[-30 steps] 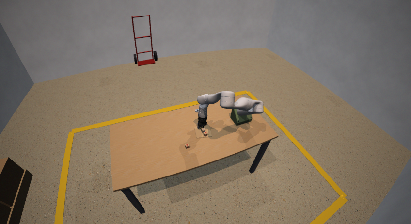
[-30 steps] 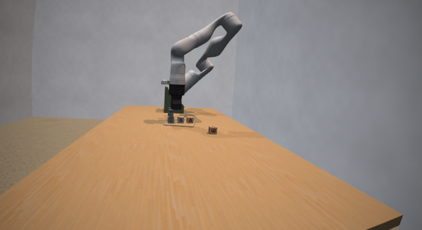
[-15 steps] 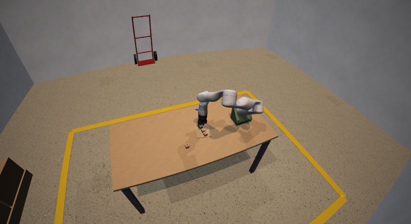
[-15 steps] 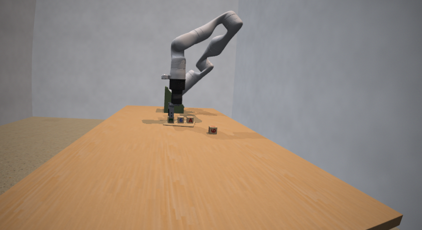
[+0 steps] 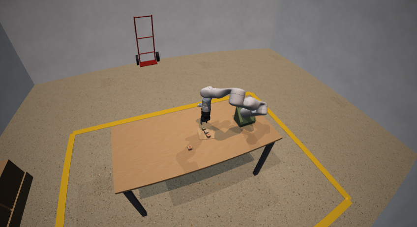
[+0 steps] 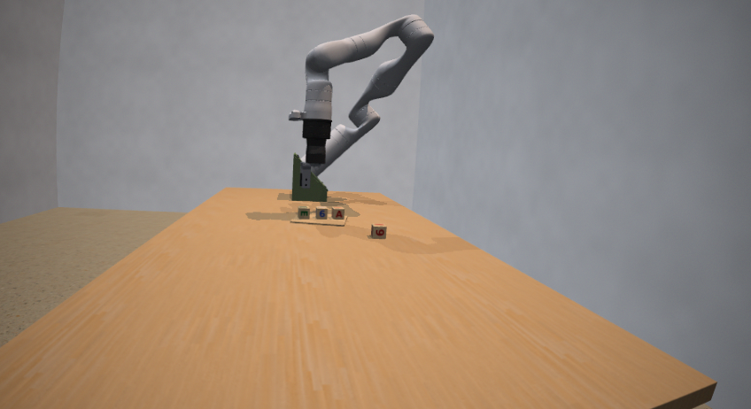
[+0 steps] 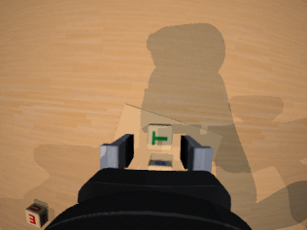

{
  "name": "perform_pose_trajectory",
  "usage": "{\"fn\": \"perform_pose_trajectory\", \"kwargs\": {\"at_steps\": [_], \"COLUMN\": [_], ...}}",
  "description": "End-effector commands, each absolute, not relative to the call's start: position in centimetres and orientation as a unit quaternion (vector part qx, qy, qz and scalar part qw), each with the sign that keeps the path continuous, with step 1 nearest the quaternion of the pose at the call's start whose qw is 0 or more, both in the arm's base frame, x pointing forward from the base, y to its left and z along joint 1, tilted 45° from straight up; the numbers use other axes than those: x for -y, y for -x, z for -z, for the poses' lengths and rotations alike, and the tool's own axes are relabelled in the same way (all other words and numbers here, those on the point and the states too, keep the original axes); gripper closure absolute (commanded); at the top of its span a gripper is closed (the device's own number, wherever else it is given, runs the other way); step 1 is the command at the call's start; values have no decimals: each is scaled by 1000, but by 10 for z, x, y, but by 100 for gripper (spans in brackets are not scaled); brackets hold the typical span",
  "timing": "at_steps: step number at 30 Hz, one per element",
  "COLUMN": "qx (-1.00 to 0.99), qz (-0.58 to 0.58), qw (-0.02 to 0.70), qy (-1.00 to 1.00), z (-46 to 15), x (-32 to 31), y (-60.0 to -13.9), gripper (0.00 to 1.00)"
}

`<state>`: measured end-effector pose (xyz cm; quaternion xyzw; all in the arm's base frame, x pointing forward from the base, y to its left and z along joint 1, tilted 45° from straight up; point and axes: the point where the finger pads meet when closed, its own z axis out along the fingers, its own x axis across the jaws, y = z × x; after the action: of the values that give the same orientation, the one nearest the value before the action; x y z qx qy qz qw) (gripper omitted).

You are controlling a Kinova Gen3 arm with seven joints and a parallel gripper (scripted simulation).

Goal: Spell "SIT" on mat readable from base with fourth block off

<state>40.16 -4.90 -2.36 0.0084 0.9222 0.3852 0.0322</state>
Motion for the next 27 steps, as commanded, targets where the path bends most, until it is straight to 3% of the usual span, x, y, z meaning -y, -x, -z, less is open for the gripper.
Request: {"fn": "perform_pose_trajectory", "kwargs": {"at_steps": [1, 4, 5, 27], "qx": [-923, -923, -923, -923], "qz": [-384, -384, -384, -384], "qw": [33, 33, 33, 33], "qy": [-13, -13, -13, -13], "z": [18, 18, 18, 18], "x": [55, 55, 55, 55], "y": [-401, -401, -401, -401], "gripper": [13, 13, 0, 0]}}
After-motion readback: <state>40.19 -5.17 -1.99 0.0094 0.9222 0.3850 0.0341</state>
